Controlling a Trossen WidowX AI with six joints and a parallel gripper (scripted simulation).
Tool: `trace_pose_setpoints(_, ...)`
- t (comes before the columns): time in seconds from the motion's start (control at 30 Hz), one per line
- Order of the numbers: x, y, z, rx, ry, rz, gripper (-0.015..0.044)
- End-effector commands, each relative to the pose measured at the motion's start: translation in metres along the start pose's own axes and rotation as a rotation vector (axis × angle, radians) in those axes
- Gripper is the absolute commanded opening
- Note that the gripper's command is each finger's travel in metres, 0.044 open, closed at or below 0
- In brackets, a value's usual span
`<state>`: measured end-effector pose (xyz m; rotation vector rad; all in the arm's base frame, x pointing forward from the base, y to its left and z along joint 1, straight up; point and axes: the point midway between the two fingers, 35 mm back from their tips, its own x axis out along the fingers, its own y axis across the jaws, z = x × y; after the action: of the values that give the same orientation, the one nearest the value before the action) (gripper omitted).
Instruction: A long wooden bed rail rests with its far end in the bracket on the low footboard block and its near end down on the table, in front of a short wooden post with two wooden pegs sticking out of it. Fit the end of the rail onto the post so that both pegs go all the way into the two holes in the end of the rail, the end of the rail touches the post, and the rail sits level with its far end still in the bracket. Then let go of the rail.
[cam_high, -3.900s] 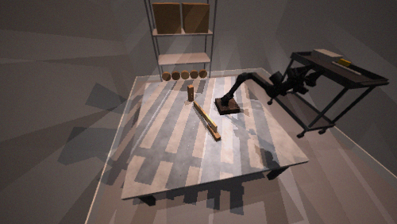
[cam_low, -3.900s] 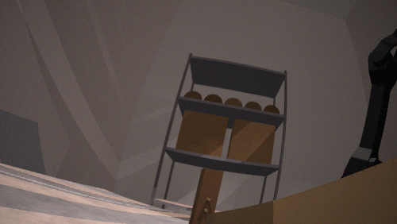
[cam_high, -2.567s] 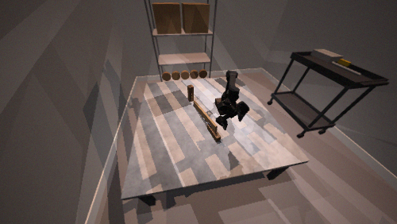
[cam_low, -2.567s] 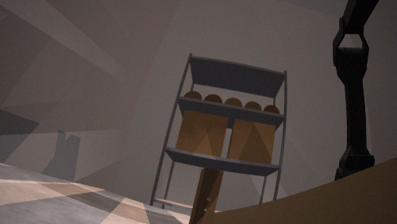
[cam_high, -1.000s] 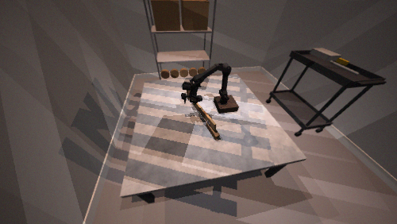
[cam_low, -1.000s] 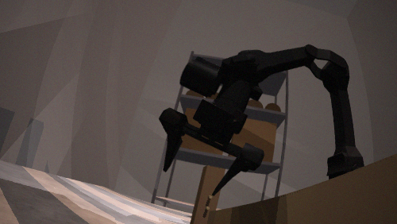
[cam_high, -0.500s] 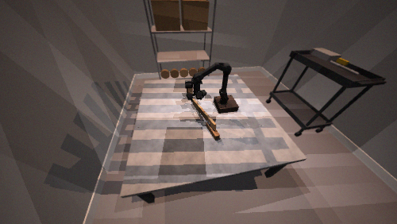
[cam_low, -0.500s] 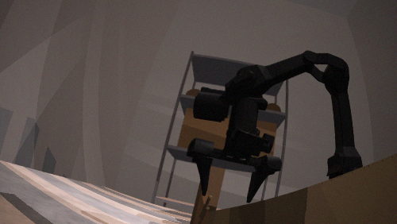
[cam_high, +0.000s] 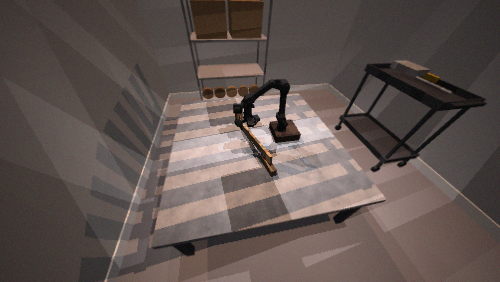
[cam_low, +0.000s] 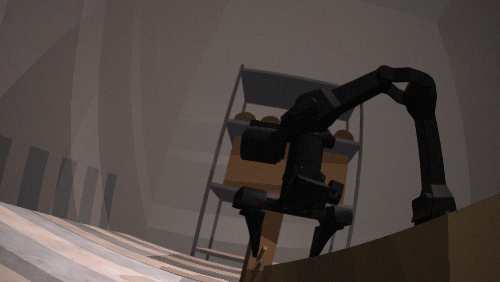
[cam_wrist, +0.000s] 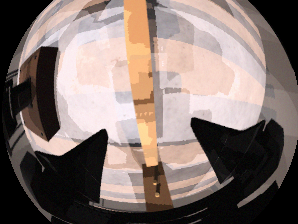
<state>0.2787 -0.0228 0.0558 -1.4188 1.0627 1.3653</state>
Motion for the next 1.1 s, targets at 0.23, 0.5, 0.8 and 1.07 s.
trace_pose_setpoints(0.23, 0.019, 0.000, 0.001, -0.007, -0.004, 0.001, 0.0440)
trace_pose_setpoints(0.5, 0.032, 0.001, 0.001, -0.007, -0.004, 0.001, 0.0440)
trace_pose_setpoints(0.8, 0.046, 0.002, 0.001, -0.007, -0.004, 0.001, 0.0440)
trace_pose_setpoints(1.07, 0.053, 0.003, 0.002, -0.007, -0.004, 0.001, 0.0387)
